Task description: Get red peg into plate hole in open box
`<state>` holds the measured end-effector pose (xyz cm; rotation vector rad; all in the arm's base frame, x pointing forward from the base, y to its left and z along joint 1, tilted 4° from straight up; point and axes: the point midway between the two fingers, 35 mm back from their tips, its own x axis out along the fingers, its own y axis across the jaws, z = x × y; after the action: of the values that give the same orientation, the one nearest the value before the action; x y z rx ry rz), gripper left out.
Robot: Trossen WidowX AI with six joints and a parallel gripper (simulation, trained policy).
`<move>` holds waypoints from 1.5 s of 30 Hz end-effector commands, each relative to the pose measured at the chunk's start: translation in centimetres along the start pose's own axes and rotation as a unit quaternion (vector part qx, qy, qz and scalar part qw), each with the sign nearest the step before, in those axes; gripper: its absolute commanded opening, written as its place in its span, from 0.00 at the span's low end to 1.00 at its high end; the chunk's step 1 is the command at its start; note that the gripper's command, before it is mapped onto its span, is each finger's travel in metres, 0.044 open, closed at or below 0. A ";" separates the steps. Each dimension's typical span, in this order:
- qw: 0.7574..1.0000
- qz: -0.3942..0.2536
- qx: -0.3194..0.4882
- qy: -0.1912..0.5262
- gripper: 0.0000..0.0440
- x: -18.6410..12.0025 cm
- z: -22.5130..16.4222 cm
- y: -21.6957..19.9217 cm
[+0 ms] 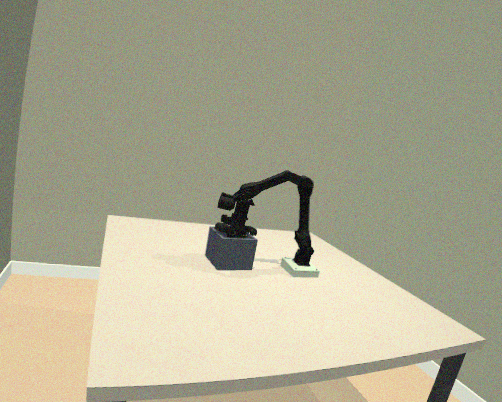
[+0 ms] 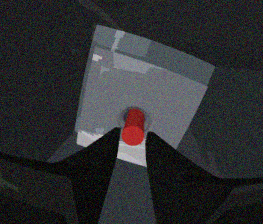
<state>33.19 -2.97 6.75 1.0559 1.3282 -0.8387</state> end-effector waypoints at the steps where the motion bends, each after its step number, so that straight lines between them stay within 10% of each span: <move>1: 1.000 -0.001 -0.002 0.014 0.24 -0.1 -0.5 0.2; 34: 0.986 0.105 0.025 0.128 0.55 -7.0 1.1 3.7; 45: 0.983 0.131 0.008 0.129 0.50 -8.3 2.5 4.5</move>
<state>37.21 -4.35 15.37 1.3528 1.3564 -0.5436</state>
